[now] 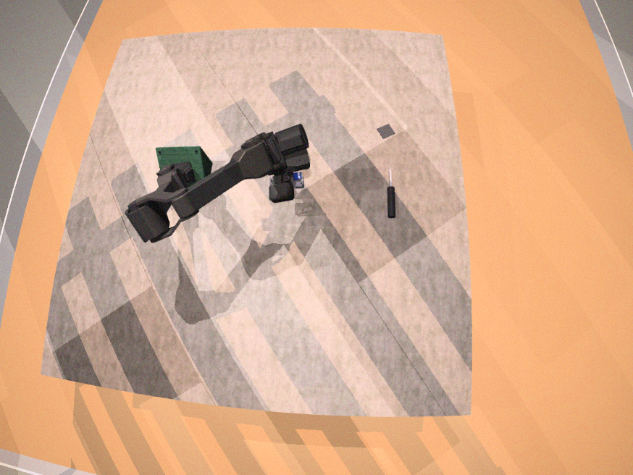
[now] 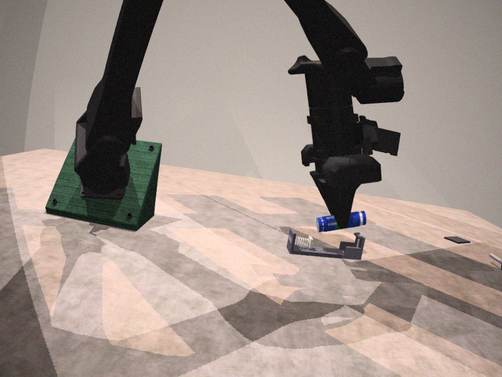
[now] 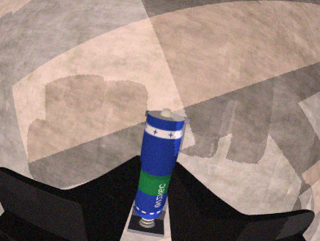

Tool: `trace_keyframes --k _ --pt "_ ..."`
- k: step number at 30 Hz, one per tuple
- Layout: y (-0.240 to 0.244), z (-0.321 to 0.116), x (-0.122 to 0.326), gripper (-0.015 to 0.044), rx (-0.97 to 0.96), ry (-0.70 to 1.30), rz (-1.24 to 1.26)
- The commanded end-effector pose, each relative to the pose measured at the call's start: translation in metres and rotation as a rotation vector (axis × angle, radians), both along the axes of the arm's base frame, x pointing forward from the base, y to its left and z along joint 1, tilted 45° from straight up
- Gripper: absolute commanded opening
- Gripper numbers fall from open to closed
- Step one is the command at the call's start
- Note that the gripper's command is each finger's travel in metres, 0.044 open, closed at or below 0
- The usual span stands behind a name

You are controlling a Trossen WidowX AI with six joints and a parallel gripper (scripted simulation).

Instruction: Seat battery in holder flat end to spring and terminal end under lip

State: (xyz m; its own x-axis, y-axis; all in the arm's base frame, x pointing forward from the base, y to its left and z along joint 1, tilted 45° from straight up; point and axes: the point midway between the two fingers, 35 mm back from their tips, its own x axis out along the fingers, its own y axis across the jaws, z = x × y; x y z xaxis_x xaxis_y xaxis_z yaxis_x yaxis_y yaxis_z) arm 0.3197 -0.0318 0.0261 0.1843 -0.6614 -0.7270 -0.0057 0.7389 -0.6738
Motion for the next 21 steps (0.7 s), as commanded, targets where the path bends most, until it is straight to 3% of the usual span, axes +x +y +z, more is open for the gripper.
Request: trace_keyframes --k 1,21 --pt "-0.0017 0.0002 -0.0010 0.0059 0.000 -0.019 0.017" --pt "-0.0063 -0.0068 -0.0044 0.0059 0.011 -0.093 0.092"
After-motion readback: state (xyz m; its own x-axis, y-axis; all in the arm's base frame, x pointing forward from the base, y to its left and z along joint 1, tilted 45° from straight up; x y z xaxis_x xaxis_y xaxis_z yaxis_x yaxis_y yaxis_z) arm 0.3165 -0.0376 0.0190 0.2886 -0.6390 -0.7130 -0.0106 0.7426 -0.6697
